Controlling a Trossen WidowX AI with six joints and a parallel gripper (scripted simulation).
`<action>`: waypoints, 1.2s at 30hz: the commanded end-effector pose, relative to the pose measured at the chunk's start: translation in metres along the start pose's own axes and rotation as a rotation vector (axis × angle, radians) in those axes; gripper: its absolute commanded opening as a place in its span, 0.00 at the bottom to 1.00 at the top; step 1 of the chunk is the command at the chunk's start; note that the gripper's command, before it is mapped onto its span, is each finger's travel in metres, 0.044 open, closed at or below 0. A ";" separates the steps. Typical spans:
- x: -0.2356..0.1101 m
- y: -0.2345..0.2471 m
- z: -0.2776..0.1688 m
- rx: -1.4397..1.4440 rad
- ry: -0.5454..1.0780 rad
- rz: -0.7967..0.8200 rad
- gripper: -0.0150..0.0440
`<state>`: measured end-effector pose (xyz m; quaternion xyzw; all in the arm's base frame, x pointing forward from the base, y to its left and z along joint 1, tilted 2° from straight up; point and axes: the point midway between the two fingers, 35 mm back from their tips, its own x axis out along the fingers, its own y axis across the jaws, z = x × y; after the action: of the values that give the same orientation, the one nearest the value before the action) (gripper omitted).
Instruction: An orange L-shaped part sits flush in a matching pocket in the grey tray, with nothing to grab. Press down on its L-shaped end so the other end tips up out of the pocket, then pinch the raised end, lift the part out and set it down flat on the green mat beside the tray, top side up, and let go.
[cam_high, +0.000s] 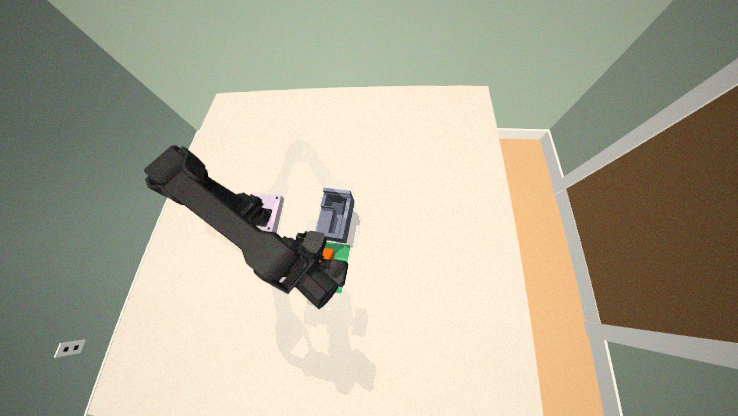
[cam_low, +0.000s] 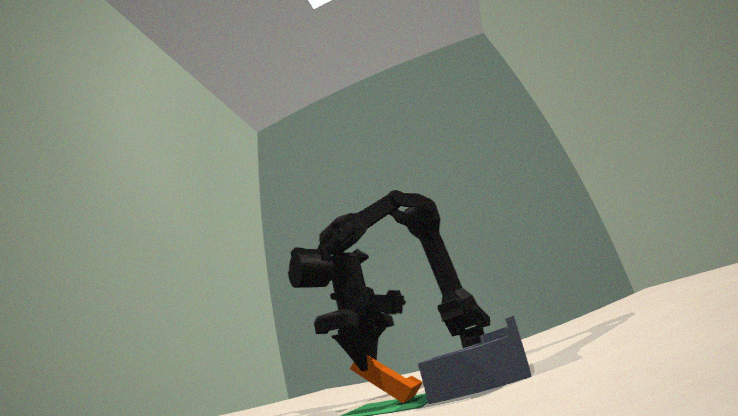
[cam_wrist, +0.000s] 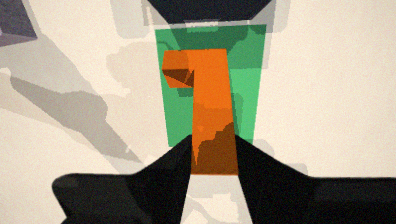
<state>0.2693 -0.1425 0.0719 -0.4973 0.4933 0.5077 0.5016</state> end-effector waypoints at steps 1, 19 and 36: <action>0.000 0.000 0.000 0.000 0.000 0.000 0.65; -0.085 -0.002 0.000 0.002 0.005 -0.010 0.93; -0.085 -0.002 0.000 0.002 0.005 -0.010 0.93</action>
<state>0.2707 -0.1443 0.1564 -0.4994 0.4930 0.5044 0.5031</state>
